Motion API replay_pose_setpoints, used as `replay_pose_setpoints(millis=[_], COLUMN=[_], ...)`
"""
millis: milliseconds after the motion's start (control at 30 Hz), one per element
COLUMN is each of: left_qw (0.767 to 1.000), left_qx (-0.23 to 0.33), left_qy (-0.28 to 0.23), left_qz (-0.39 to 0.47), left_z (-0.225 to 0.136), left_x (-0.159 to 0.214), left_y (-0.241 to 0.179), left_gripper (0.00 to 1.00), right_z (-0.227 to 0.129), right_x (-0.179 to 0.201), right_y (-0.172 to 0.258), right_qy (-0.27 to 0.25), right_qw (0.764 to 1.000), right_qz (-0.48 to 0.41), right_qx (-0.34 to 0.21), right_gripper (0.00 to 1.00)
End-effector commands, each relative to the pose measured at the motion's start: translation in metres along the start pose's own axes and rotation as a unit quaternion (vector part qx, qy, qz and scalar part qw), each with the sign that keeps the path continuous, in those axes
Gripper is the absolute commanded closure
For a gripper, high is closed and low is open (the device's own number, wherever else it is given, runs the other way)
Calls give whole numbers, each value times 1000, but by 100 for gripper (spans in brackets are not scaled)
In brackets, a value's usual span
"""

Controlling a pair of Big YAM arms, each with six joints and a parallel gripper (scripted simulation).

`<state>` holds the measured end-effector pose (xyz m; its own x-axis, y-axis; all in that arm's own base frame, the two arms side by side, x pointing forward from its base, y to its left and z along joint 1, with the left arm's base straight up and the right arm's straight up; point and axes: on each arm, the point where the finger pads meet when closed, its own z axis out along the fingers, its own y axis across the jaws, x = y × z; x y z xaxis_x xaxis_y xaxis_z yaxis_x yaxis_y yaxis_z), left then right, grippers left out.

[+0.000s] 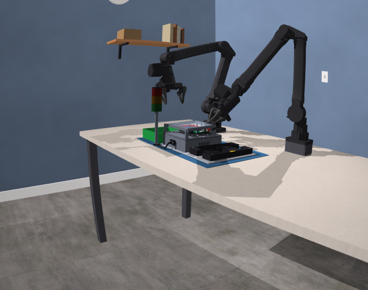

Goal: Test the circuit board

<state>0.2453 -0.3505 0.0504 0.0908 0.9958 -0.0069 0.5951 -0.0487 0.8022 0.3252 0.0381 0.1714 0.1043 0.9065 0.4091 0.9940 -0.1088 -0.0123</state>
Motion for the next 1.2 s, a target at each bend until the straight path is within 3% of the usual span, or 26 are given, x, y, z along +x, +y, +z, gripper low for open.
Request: replay_pose_setpoints(millis=[0,600,900,1167], left_qw=[999,997,1000,1000], left_qx=[22,41,-15,-3], left_qy=[31,42,0,10], left_qz=[30,49,-13,0], left_z=[18,19,33,32], left_x=[25,39,-10,3], left_y=[-26,-41,-13,-24], left_gripper=[91,91,91,91], right_z=[-10,-10,-10,-10], right_x=[4,4,4,4], right_y=[11,11,11,11], right_qy=[1,1,1,1], right_qw=[1000,1000,1000,1000], right_qz=[3,3,3,3], right_qx=[-13,-13,-13,-13], right_gripper=[0,0,0,0])
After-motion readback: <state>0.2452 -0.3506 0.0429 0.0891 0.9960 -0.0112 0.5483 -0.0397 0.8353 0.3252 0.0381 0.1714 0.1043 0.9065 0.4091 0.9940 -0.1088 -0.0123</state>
